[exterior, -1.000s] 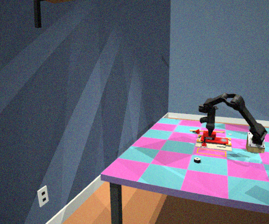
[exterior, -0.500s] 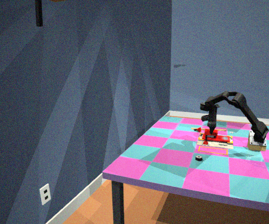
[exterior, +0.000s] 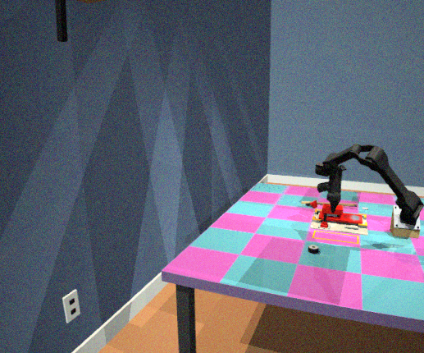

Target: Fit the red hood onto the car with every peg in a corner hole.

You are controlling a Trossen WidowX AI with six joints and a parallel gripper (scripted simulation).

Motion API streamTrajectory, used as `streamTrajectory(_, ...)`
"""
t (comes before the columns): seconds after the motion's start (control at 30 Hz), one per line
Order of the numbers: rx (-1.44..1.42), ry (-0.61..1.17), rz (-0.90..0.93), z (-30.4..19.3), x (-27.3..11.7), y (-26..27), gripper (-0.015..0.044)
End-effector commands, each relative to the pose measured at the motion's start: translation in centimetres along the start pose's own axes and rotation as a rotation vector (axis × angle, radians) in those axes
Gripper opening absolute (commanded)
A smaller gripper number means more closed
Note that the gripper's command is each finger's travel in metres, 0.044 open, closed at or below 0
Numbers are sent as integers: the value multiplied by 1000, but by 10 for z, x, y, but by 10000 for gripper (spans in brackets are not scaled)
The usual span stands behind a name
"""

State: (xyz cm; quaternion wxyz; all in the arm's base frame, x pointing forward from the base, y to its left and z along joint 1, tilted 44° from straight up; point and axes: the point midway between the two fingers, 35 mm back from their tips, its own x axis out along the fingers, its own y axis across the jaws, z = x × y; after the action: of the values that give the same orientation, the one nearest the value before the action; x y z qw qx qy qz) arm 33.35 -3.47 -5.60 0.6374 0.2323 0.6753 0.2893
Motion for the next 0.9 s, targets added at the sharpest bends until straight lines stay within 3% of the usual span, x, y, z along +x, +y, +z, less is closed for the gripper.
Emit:
streamTrajectory(0.0,7,-4,3,1,2,0,0)
streamTrajectory(0.87,7,-4,3,1,14,0,0)
